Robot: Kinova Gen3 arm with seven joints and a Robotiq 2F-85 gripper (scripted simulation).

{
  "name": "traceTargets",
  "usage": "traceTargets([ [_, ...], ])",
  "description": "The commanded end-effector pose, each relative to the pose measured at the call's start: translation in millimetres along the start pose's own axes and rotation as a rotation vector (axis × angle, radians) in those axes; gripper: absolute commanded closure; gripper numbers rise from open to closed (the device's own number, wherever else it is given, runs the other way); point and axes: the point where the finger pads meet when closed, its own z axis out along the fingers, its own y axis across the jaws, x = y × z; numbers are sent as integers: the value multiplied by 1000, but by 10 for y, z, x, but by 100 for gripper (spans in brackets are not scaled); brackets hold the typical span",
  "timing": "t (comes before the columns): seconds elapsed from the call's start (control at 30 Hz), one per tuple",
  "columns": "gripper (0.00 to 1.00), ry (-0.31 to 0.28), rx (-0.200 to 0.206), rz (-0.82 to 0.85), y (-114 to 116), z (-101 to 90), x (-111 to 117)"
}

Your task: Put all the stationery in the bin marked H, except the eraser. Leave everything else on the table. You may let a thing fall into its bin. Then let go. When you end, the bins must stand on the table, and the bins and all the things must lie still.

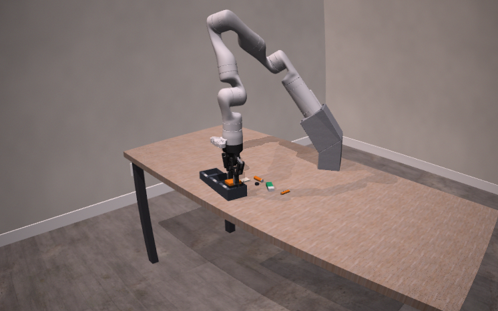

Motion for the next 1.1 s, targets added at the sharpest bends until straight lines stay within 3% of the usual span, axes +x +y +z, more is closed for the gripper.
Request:
traceTargets([
  [0.0, 65, -5, -6, -4, 7, 80, -26],
  [0.5, 65, -5, -6, -4, 10, 334, -30],
  [1.03, 65, -4, -6, -4, 11, 334, -35],
  [1.07, 54, -4, -6, -4, 10, 334, -35],
])
